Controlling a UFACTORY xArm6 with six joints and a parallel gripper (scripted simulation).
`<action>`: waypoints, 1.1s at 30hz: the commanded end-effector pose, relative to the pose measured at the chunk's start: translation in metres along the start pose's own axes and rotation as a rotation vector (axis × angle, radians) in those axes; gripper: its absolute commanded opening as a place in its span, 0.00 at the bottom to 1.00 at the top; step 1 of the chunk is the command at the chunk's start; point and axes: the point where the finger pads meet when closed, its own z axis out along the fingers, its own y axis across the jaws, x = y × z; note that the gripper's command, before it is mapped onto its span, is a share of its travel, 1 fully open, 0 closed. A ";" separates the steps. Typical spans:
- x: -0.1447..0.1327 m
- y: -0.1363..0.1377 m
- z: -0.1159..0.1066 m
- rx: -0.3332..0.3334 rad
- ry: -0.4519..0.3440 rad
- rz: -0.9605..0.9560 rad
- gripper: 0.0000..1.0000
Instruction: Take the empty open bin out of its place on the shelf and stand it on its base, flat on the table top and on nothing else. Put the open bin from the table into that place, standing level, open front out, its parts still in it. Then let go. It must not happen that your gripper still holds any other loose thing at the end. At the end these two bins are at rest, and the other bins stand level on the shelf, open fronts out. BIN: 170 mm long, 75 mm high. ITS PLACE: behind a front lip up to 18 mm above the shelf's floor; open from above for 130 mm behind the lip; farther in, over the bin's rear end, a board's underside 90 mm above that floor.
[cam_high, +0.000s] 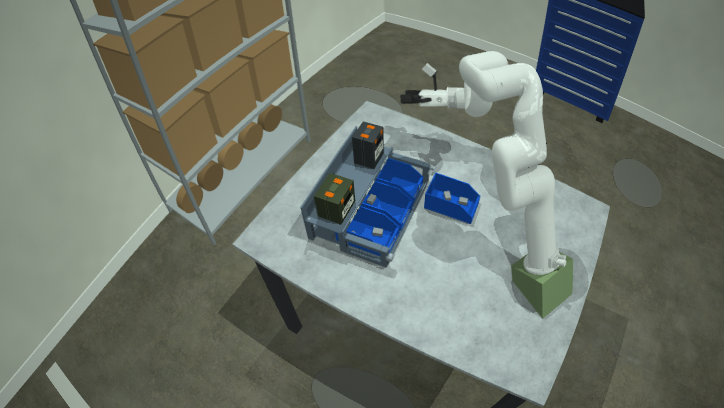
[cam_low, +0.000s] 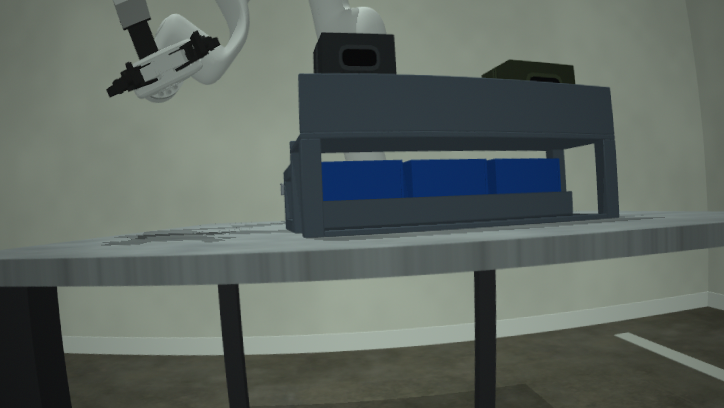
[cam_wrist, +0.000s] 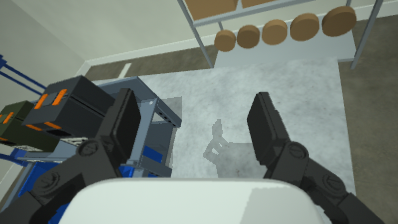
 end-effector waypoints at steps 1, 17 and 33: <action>0.002 -0.001 0.000 0.000 0.002 -0.002 1.00; 0.001 -0.004 -0.001 -0.018 0.009 0.019 1.00; -0.003 -0.012 -0.004 -0.066 0.026 0.078 1.00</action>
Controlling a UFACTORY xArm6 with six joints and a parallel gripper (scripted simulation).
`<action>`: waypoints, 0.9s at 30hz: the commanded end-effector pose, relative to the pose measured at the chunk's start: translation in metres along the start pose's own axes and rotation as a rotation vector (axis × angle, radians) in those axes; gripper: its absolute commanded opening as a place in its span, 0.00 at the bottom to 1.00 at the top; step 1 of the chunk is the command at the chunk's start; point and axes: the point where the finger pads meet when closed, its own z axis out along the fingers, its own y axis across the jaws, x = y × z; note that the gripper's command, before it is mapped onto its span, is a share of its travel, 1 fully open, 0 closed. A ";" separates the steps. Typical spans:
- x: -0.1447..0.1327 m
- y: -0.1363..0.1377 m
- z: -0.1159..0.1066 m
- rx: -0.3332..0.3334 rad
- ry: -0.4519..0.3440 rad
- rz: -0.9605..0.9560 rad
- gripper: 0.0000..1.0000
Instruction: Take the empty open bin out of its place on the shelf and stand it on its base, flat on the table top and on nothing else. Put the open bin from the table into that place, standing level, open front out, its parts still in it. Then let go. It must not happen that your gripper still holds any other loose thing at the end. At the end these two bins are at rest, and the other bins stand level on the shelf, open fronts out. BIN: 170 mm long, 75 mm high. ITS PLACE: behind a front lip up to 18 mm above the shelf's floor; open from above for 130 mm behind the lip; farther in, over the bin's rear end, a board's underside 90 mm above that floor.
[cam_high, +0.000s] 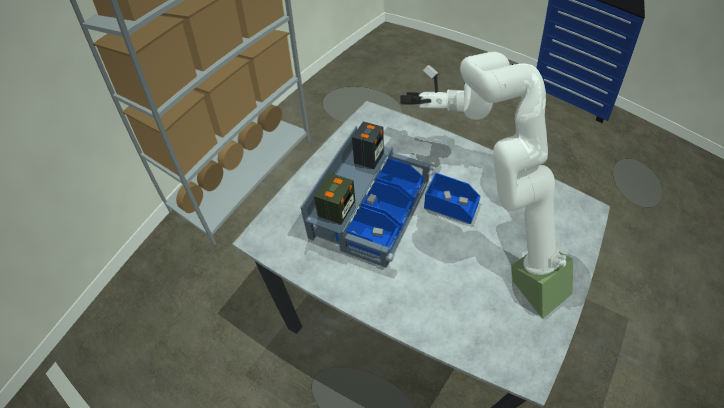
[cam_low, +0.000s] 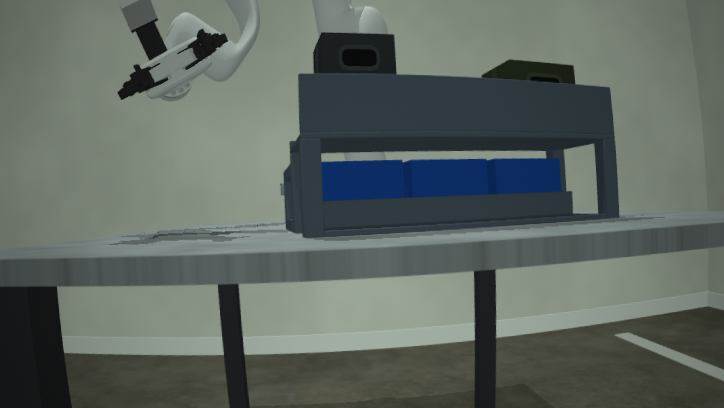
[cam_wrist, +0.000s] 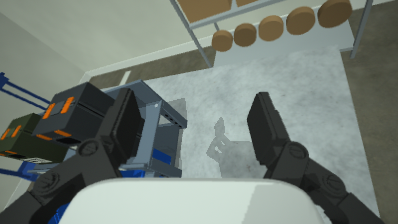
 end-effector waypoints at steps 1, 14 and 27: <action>0.000 -0.004 -0.002 -0.022 0.010 0.024 1.00; -0.007 -0.017 -0.008 -0.097 0.036 0.115 1.00; -0.017 -0.034 -0.018 -0.200 0.072 0.241 1.00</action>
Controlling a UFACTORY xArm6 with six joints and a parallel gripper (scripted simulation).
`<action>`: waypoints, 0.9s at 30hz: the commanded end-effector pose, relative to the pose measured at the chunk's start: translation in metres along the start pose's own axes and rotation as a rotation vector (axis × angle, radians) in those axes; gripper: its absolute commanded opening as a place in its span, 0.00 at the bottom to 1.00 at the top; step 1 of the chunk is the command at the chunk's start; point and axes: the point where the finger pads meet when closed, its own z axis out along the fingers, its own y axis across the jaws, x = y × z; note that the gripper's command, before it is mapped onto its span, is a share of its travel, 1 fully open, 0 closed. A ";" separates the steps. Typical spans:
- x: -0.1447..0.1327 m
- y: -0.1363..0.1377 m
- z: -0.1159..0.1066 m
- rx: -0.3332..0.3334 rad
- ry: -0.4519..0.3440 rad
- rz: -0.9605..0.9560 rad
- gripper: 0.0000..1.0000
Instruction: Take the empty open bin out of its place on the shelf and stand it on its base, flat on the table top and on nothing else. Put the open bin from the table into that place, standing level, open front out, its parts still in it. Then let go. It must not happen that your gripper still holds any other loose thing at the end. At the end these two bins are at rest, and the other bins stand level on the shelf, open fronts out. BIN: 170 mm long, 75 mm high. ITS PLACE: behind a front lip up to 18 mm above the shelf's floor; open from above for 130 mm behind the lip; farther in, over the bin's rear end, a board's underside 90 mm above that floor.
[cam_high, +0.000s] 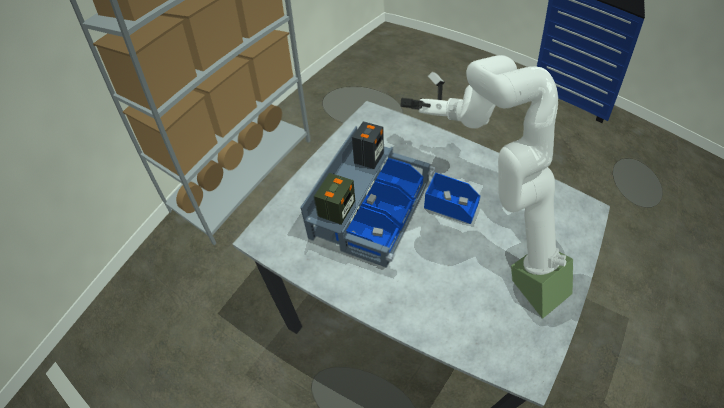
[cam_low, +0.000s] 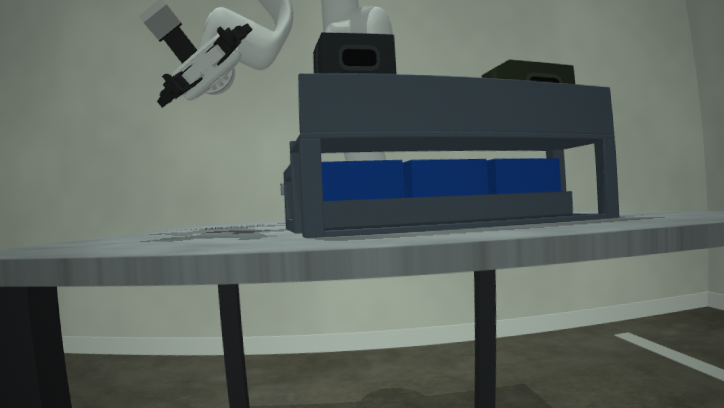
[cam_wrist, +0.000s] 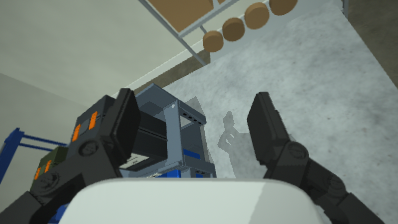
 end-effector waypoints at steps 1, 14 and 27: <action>-0.003 -0.006 -0.004 -0.046 0.018 0.046 1.00; -0.017 -0.022 -0.019 -0.170 0.063 0.197 1.00; -0.030 -0.037 -0.034 -0.290 0.107 0.340 1.00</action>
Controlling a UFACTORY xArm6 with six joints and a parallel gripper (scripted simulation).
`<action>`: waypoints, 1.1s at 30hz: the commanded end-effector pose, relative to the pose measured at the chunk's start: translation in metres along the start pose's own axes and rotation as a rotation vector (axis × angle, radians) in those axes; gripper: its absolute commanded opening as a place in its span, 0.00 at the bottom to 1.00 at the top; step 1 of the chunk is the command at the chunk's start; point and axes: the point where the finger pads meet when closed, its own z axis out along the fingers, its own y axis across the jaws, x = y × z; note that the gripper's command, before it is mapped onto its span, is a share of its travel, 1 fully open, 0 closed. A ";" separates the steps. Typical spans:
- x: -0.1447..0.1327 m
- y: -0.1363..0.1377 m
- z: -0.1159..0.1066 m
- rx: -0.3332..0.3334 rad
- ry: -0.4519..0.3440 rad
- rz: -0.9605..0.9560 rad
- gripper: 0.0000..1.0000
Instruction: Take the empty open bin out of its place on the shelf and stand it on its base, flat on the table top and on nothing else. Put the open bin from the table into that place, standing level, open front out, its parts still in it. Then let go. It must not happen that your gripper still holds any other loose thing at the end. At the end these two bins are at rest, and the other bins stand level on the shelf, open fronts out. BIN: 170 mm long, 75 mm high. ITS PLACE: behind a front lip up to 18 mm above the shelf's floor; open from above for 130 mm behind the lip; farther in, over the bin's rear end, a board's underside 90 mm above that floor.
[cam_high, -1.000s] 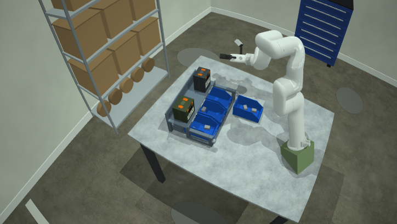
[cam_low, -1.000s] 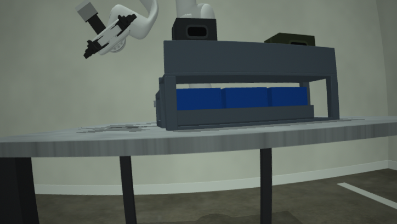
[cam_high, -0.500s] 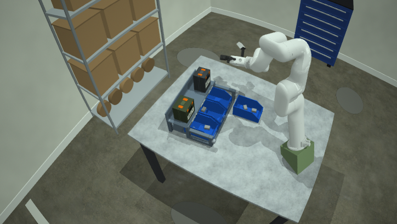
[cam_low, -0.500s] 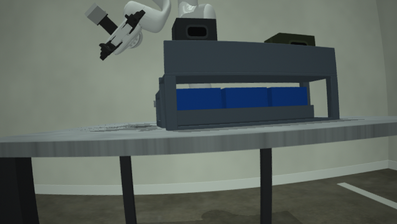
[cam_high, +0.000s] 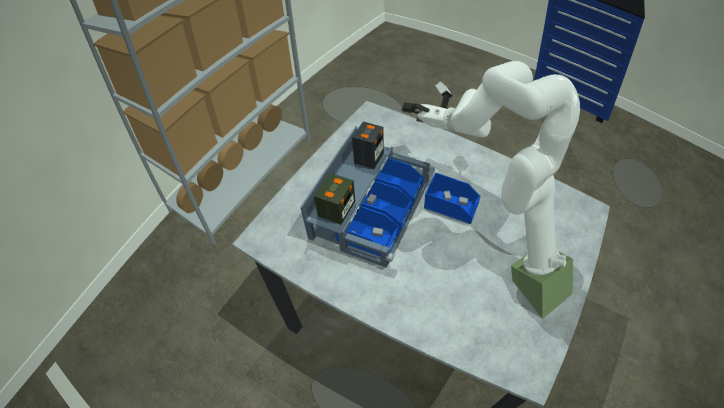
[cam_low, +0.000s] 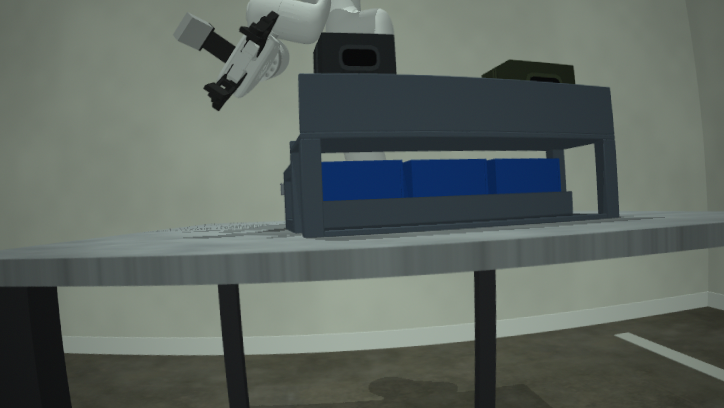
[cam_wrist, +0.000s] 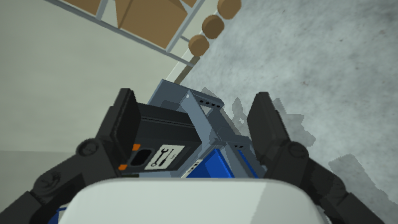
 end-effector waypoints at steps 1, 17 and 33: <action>-0.004 -0.005 -0.007 -0.061 0.032 0.058 1.00; -0.025 -0.011 -0.028 -0.182 0.057 0.223 1.00; -0.034 -0.017 -0.040 -0.275 0.103 0.324 1.00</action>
